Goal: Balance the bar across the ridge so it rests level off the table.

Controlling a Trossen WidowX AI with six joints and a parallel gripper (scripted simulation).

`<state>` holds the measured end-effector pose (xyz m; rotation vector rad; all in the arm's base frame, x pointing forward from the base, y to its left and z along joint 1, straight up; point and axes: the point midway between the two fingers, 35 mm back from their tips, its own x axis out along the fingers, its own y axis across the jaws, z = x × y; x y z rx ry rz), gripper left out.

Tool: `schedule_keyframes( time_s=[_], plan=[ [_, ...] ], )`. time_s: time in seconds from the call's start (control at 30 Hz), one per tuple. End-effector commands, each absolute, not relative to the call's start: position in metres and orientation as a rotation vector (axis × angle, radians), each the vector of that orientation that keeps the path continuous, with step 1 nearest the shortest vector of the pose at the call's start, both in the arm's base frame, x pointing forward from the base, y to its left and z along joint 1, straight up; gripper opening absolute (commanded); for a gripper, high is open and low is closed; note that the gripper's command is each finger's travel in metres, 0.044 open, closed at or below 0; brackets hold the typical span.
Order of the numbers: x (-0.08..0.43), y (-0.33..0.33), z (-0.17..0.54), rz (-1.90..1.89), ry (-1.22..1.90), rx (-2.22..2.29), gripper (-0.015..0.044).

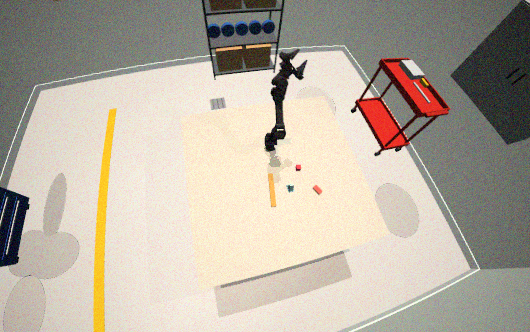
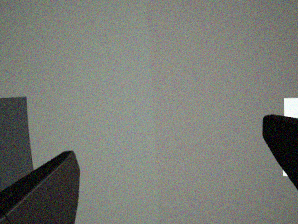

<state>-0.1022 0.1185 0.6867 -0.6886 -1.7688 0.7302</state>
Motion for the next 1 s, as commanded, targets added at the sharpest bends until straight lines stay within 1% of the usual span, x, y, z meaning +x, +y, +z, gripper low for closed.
schedule_keyframes(
  time_s=[0.0, 0.07, 0.1, 0.63, 0.97],
  plan=[
    [-0.102, 0.119, 0.687, 0.73, -1.769, -0.69, 0.0374],
    [-0.105, 0.121, 0.685, 0.725, -1.768, -0.7, 0.0321],
    [-0.106, 0.122, 0.684, 0.722, -1.767, -0.707, 0.0315],
    [-0.127, 0.158, 0.665, 0.692, -1.74, -0.836, 0.0315],
    [-0.127, 0.182, 0.655, 0.709, -1.683, -0.859, 0.0315]
  ],
)
